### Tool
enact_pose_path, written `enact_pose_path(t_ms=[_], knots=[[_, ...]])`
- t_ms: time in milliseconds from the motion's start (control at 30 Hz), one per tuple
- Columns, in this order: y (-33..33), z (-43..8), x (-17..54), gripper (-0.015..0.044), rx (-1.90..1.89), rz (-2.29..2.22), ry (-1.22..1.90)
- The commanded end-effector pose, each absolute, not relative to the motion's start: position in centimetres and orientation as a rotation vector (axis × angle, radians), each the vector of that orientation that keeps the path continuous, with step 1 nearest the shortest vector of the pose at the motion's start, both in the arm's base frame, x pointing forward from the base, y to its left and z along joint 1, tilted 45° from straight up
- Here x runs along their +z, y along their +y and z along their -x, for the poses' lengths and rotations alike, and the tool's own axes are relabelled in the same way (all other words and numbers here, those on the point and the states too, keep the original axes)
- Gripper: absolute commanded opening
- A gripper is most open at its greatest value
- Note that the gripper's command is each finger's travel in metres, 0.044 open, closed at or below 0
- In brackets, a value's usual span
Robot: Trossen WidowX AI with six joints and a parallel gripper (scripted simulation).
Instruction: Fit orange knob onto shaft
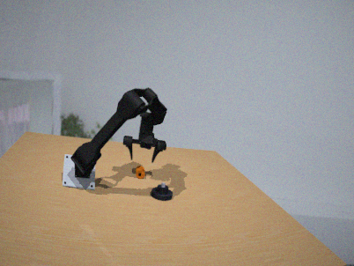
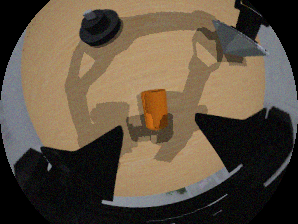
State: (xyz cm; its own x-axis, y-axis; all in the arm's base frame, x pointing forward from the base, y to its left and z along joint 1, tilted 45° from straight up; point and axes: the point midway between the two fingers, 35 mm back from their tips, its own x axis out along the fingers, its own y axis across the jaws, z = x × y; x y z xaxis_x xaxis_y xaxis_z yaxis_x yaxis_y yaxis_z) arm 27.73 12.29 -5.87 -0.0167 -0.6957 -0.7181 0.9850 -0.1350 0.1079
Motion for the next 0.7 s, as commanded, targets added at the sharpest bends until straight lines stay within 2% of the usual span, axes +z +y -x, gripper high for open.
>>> enact_pose_path(t_ms=[0, 267, 667], knots=[[12.22, -27.68, -5.88, 0.044, -1.567, -0.755, 0.505], [12.55, -27.72, -5.96, 0.044, -1.292, -0.265, 0.942], [13.15, -27.78, -6.12, 0.044, -0.558, 0.652, 1.531]])
